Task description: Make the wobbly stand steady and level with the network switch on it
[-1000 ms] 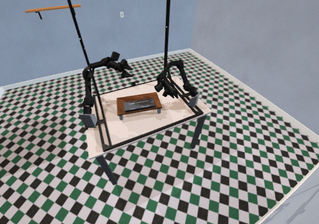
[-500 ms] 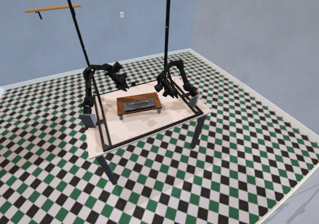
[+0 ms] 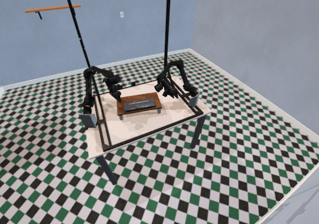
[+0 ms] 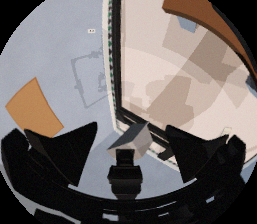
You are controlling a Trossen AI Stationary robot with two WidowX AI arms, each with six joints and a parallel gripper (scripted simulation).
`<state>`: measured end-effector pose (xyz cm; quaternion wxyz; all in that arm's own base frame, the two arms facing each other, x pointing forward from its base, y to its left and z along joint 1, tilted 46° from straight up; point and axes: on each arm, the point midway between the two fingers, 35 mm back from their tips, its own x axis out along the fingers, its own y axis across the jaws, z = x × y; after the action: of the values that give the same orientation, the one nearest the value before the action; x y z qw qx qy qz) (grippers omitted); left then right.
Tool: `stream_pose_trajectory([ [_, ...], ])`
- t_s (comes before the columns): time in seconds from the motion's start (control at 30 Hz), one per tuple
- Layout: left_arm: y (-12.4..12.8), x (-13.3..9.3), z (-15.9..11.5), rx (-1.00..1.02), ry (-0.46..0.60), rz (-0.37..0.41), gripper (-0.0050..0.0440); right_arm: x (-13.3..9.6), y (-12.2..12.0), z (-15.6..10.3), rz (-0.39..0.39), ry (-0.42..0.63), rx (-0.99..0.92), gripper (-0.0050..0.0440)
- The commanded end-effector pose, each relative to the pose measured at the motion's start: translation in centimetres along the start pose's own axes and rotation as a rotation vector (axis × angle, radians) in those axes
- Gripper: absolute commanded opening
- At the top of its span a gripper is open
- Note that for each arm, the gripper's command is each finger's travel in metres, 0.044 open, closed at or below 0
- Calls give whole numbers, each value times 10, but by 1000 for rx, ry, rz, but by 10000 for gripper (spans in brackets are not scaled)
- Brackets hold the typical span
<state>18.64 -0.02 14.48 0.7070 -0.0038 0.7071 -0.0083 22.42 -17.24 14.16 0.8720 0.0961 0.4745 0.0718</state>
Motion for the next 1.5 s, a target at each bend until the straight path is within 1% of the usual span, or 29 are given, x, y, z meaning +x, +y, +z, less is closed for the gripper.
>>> stream_pose_trajectory([
  [0.0,0,0,0,0,0,0,440,17,30,-32,151,77,56,440],
  [0.1,0,0,0,0,0,0,440,24,59,-56,286,132,107,440],
  [0.2,0,0,0,0,0,0,440,26,88,-76,421,178,165,440],
  [0.4,0,0,0,0,0,0,440,26,88,-76,421,178,165,440],
  [0.43,0,0,0,0,0,0,440,26,94,-80,444,185,175,440],
  [1.47,0,0,0,0,0,0,440,26,93,-79,439,186,175,440],
])
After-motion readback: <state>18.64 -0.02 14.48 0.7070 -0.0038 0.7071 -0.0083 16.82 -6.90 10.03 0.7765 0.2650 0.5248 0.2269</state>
